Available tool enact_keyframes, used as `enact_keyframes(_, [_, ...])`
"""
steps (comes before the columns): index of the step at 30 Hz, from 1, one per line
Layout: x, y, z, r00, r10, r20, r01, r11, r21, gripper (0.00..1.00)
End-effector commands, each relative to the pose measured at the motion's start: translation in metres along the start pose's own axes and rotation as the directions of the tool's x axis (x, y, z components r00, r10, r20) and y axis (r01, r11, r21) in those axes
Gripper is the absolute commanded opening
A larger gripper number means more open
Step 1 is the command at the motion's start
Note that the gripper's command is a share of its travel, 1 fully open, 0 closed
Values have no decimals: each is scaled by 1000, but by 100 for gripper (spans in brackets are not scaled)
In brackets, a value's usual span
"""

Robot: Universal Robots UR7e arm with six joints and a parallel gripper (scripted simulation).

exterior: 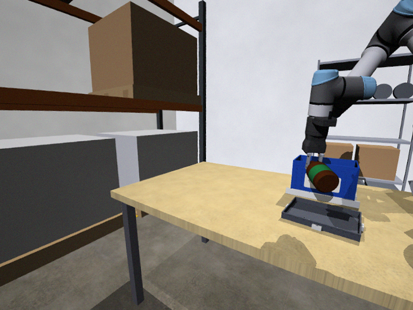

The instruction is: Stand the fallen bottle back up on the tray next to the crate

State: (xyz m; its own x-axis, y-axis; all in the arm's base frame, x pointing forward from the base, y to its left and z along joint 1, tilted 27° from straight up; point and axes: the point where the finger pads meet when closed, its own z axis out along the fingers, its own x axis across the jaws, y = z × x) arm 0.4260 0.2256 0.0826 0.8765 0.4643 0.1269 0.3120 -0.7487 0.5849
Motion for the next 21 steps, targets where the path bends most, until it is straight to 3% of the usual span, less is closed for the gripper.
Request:
enact_keyframes(1, [0, 0, 0, 1000, 1, -1, -1, 1000, -1, 0])
enact_keyframes(21, [0, 0, 0, 1000, 1, 4, -1, 998, -68, 0])
